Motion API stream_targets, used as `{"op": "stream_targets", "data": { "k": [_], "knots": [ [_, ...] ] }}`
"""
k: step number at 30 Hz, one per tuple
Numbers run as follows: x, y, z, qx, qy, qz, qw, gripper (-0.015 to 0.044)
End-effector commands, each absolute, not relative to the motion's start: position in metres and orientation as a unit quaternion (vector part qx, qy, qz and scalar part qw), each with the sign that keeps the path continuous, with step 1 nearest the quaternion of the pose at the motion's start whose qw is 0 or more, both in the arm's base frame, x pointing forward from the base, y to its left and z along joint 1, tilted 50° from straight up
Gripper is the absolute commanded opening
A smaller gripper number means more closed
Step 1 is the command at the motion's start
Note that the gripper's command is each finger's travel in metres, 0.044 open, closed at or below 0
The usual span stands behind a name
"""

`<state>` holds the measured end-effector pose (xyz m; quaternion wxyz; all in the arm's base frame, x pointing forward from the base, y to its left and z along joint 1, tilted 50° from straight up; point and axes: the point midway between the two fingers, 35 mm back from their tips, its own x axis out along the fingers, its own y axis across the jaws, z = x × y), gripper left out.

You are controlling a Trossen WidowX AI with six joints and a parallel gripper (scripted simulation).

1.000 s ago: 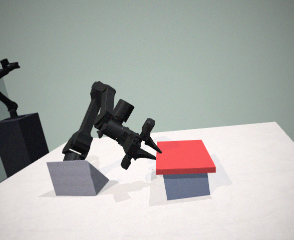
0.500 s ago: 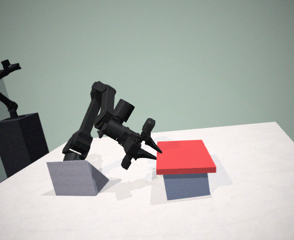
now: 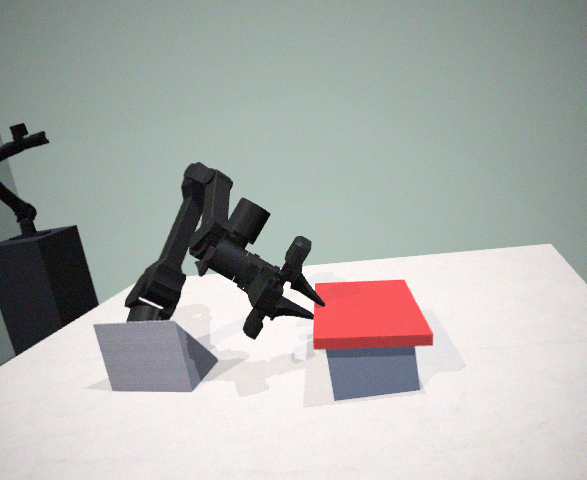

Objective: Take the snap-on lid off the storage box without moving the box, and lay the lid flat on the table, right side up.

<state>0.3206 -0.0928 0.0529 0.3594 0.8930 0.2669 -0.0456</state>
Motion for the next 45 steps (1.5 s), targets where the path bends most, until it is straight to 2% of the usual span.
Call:
{"op": "stream_targets", "data": {
  "k": [1, 45],
  "knots": [
    [0.321, -0.093, 0.053, 0.894, 0.267, -0.046, 0.358, 0.0000],
    [0.320, -0.113, 0.071, 0.894, 0.264, -0.047, 0.359, 0.0000]
  ]
}}
